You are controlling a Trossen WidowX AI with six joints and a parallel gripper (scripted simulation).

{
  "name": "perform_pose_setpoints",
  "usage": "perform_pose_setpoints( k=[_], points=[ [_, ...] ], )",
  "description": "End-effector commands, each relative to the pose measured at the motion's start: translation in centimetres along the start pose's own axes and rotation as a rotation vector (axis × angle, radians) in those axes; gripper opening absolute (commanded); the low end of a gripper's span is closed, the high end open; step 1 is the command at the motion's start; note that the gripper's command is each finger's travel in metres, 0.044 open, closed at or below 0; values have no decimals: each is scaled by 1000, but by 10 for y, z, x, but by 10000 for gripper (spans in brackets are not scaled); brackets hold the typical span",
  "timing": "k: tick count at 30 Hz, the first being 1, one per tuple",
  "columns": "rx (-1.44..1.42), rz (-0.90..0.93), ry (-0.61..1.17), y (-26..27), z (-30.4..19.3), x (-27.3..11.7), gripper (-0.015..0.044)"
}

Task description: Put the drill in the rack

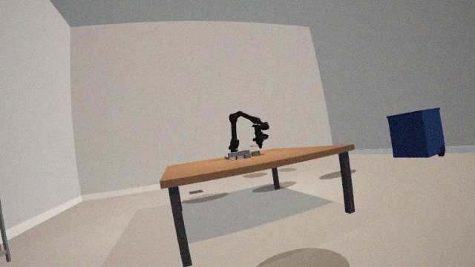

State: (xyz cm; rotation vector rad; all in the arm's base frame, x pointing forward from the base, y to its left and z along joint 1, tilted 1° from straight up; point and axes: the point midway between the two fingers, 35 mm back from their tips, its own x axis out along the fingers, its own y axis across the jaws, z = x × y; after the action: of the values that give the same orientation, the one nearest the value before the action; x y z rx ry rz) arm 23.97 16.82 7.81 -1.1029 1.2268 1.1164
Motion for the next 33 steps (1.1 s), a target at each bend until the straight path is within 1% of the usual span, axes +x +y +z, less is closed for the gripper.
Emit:
perform_pose_setpoints(
  k=[1, 9, 25, 33],
  points=[
    [4, 0, 0, 8, 1, 1, 0],
    [4, 1, 0, 23, 2, 2, 0],
    [4, 1, 0, 22, 2, 27, 0],
    [4, 1, 0, 21, 2, 32, 0]
  ],
)
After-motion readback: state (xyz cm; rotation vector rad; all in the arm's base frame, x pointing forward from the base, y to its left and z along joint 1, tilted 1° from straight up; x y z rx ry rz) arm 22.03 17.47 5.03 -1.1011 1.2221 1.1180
